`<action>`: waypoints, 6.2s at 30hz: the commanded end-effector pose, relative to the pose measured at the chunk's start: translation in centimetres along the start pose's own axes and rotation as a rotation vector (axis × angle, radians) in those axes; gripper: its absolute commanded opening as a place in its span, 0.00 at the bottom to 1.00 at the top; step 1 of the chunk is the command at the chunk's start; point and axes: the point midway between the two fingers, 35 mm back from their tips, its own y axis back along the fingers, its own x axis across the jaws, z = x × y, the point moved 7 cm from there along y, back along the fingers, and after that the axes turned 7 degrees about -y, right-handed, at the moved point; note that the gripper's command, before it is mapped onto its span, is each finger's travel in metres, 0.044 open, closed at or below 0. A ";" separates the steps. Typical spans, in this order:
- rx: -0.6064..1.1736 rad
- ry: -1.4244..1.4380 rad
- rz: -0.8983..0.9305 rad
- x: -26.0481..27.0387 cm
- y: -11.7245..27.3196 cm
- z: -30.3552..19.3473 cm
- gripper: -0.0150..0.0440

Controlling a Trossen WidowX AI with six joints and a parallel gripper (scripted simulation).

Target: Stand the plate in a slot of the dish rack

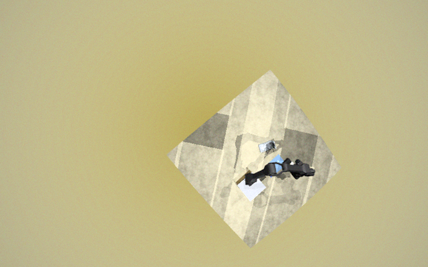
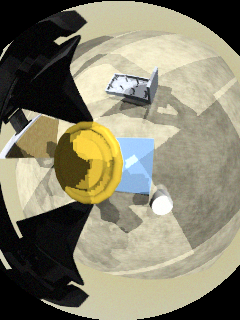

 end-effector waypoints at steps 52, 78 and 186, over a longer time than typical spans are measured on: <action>0.004 -1.789 -0.006 21.4 0.6 -9.3 0.25; -0.252 -1.672 -0.243 22.0 -5.2 -10.6 0.25; -1.552 -0.337 -0.113 23.9 -21.0 -15.2 0.25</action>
